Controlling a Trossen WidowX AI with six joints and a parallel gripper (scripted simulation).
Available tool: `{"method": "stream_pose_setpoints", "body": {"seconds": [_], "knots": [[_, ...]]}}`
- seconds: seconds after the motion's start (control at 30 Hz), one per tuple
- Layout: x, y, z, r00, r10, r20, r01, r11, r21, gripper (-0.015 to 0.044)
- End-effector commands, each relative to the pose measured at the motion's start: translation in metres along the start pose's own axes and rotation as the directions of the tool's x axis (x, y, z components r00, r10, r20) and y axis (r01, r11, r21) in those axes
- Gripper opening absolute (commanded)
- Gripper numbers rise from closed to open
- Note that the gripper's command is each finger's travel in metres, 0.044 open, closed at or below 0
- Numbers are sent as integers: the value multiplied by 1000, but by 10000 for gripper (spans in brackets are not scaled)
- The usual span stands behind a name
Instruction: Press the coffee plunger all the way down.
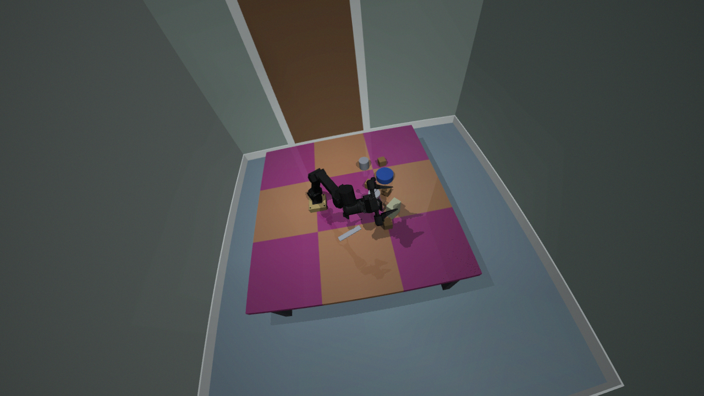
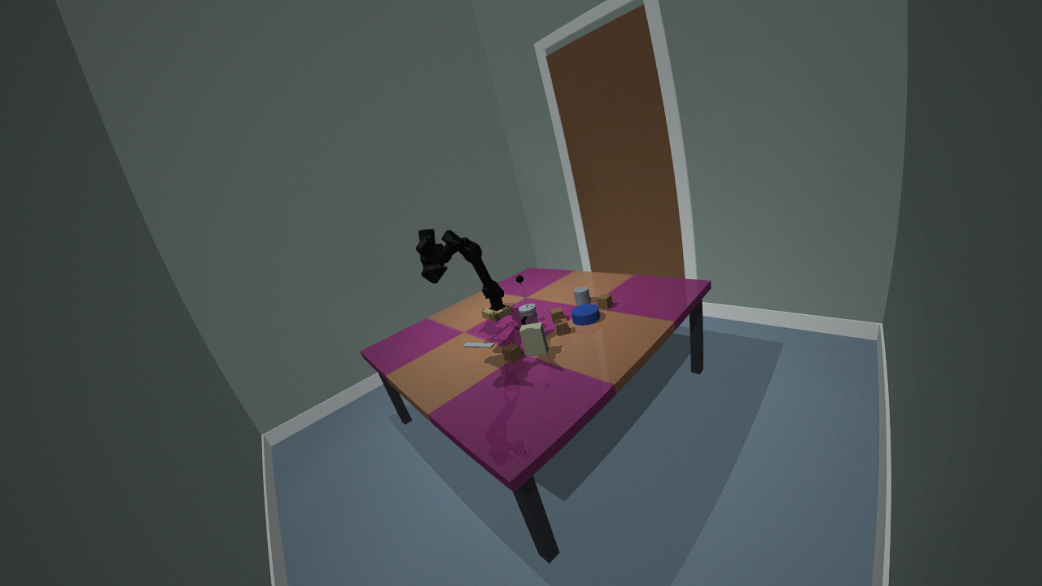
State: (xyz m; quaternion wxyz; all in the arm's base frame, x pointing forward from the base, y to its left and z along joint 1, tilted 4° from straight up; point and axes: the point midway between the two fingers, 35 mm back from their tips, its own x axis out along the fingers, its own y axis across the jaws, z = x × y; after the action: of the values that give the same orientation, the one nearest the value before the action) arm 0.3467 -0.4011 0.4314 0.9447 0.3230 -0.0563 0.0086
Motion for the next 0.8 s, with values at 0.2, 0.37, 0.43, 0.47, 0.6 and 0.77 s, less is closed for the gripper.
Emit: {"method": "stream_pose_setpoints", "body": {"seconds": [0.2,0.37,0.43,0.47,0.6,0.77], "knots": [[20,111,-93,971,-230,-63,218,964,-153,440],[-5,146,-152,924,-349,-153,295,910,-293,440],[-19,155,-176,899,-393,-191,310,882,-356,440],[-27,160,-188,885,-415,-210,313,866,-390,440],[-64,172,-233,820,-497,-285,295,793,-533,440],[-70,168,-250,806,-509,-300,282,778,-561,440]]}}
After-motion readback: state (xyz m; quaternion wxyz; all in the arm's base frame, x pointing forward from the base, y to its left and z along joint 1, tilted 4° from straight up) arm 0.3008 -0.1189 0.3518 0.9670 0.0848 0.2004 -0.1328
